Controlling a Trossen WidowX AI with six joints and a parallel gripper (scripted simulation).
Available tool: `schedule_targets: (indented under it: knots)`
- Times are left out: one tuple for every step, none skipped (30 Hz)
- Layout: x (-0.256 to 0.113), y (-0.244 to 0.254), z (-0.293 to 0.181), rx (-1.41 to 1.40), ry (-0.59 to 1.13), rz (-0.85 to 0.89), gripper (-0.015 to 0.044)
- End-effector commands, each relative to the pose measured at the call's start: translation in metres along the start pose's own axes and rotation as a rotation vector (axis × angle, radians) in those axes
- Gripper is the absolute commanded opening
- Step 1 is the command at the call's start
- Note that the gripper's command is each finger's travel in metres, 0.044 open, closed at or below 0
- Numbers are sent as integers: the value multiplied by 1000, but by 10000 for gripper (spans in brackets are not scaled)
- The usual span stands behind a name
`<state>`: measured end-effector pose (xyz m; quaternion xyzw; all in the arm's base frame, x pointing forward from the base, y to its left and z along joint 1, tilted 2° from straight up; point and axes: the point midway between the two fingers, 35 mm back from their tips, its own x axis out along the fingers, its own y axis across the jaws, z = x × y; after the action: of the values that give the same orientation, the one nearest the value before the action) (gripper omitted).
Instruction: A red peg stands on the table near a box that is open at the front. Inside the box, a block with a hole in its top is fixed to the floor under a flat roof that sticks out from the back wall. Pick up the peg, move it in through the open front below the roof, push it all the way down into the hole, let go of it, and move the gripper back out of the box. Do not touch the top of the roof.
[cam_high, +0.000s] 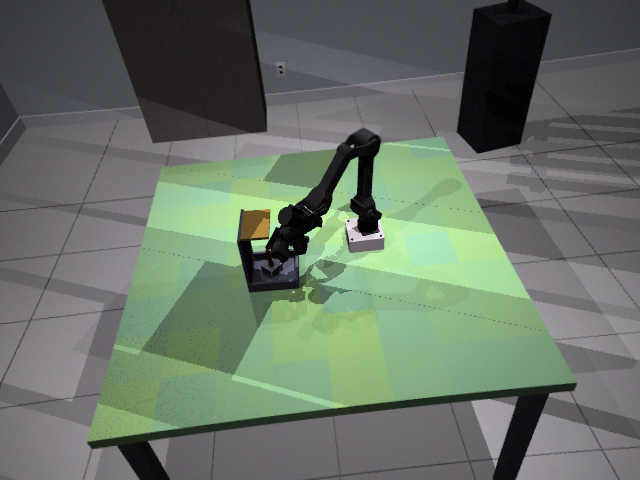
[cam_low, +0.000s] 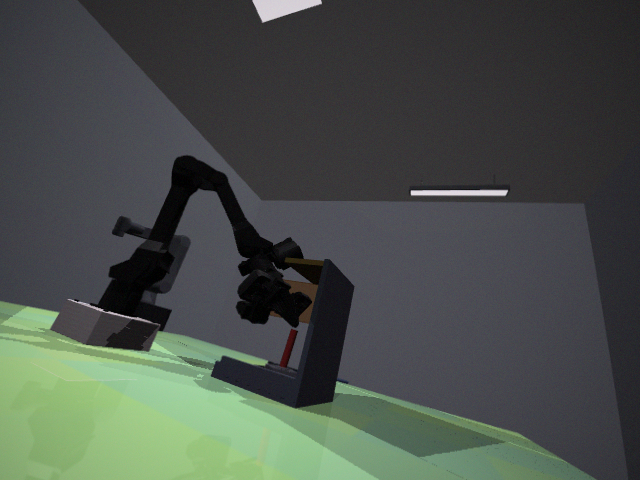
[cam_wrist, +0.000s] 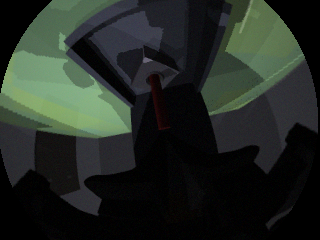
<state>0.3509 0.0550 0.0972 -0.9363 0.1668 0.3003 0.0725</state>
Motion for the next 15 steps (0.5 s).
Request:
schedule_targets:
  knots:
    - [1,0,1,0,0,0,0]
    - [1,0,1,0,0,0,0]
    - [2,0,2,0,0,0,0]
    - [3,0,3,1,1,0,0]
    - [4,0,4,1,1,0,0]
    - [4,0,6,2,1,0,0]
    - [5,0,7,2,2,1,0]
    - [6,0,8,2,2,1,0]
    - [7,0,10,3,3,1,0]
    - [8,0,11,3,3,1,0]
    - [9,0,12,3,3,1,0]
    - [10,0,13,4,3,1,0]
    - [11,0,15,4,4,1,0]
    - [12,0,16,4,4,1,0]
    - [13,0,17,4,4,1,0]
